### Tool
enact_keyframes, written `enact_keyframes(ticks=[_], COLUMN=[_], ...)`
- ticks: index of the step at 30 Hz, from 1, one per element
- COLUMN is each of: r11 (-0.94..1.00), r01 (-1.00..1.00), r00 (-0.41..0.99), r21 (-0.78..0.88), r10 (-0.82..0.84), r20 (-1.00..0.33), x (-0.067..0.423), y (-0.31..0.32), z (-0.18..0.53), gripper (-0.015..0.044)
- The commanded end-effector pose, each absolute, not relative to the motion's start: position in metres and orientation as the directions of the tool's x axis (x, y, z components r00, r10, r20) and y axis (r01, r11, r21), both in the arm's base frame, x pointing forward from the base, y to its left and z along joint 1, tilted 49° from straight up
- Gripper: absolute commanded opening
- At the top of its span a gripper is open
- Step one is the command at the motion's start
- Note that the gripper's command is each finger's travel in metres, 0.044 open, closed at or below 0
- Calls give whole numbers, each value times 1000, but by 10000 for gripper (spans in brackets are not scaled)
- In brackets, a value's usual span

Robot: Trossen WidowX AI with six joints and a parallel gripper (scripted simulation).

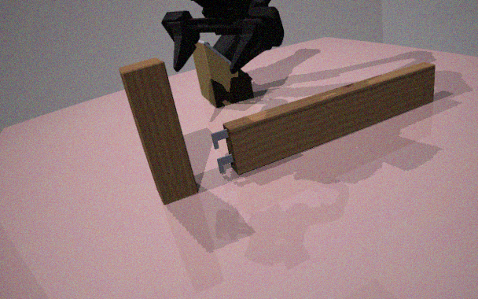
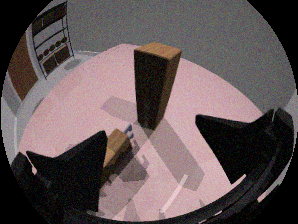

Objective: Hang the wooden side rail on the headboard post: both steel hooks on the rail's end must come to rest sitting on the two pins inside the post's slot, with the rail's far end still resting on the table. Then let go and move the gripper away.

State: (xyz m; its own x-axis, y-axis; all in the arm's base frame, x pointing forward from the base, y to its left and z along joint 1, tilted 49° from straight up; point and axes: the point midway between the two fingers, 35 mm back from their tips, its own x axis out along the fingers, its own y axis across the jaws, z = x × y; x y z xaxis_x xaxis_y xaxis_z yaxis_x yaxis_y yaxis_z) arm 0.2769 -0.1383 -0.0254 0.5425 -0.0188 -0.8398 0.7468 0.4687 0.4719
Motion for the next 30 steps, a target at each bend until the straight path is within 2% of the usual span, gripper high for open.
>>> enact_keyframes(ticks=[1,8,15,22,30], r11=[611,846,946,899,693], r01=[666,399,50,-314,-671], r00=[514,440,365,292,214], r21=[427,353,320,306,265], r10=[39,161,281,397,522], r20=[-857,-883,-888,-870,-825], x=[285,296,306,315,324], y=[-137,-134,-130,-125,-120], z=[-26,-27,-24,-17,-5], gripper=[440,440,440,440,440])
